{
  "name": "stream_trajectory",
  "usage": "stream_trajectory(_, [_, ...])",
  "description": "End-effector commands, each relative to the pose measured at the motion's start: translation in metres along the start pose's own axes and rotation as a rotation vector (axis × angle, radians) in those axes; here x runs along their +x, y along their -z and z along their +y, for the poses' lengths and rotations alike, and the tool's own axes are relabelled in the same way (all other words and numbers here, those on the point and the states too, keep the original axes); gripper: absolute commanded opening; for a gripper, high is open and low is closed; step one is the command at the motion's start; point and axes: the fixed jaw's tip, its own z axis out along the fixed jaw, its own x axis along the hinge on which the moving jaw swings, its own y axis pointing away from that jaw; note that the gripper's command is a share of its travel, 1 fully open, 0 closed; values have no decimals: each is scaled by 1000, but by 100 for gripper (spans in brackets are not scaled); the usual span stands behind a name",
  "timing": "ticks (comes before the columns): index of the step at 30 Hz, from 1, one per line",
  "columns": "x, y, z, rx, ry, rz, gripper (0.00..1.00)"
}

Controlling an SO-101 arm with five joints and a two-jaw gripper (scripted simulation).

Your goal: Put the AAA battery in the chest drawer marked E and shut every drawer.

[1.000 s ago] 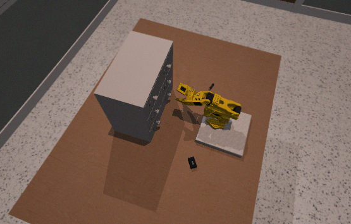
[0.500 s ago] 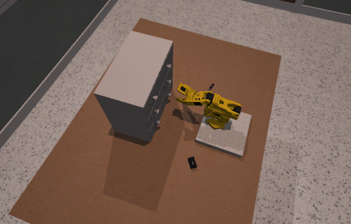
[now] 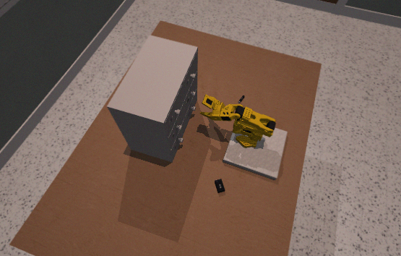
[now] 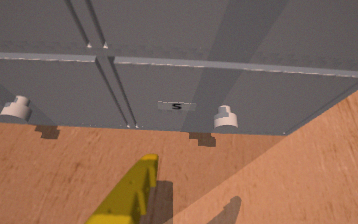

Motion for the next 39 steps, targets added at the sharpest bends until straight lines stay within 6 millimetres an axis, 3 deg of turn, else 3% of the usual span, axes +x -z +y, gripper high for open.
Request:
stream_trajectory(1, [3, -2, -2, 7, -13, 5, 50])
stream_trajectory(23, [3, -2, -2, 7, -13, 5, 50])
stream_trajectory(39, [-8, -16, 22, -96, 35, -58, 50])
